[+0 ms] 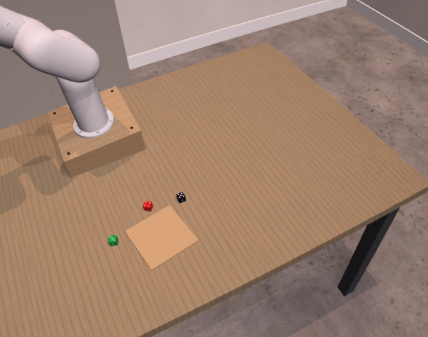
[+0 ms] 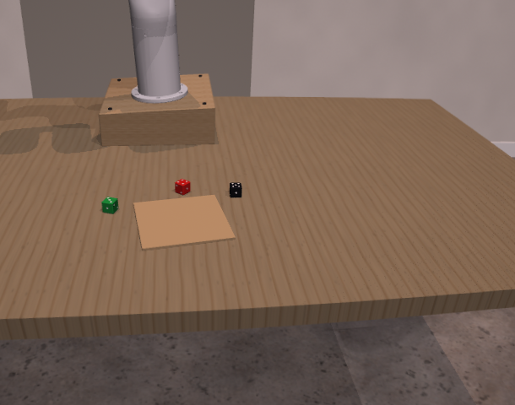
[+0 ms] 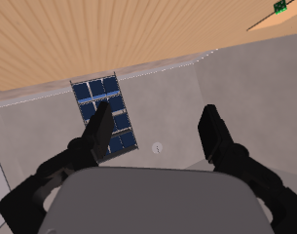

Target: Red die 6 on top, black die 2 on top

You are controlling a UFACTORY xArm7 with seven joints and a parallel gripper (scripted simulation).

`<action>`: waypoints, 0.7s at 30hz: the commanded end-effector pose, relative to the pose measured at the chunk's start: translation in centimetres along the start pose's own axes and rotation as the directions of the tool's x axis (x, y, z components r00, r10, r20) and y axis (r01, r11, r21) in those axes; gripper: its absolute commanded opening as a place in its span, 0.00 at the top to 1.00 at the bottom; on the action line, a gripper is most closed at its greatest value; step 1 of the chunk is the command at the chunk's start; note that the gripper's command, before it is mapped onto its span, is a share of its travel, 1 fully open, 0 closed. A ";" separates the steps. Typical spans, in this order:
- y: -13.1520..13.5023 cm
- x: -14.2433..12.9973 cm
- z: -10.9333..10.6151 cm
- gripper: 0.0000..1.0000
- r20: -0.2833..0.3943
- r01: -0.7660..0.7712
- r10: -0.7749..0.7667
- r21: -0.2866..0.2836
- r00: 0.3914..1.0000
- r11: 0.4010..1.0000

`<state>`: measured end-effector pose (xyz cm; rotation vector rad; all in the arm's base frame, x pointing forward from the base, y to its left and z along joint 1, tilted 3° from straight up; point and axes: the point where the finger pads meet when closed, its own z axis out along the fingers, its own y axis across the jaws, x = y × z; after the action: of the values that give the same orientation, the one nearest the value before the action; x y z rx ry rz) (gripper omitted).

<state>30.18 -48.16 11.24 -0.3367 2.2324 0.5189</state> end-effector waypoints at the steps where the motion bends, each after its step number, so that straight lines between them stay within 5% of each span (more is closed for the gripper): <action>1: -0.1 -0.2 -0.2 0.00 -0.001 0.004 -0.004 0.003 1.000 1.000; 18: 0.0 -0.2 -0.1 0.00 -0.001 0.005 -0.005 0.003 1.000 1.000; 21: 0.9 -0.9 1.5 0.00 -0.042 0.049 -0.050 -0.021 0.998 0.999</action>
<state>30.19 -48.06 11.19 -0.3422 2.2361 0.5178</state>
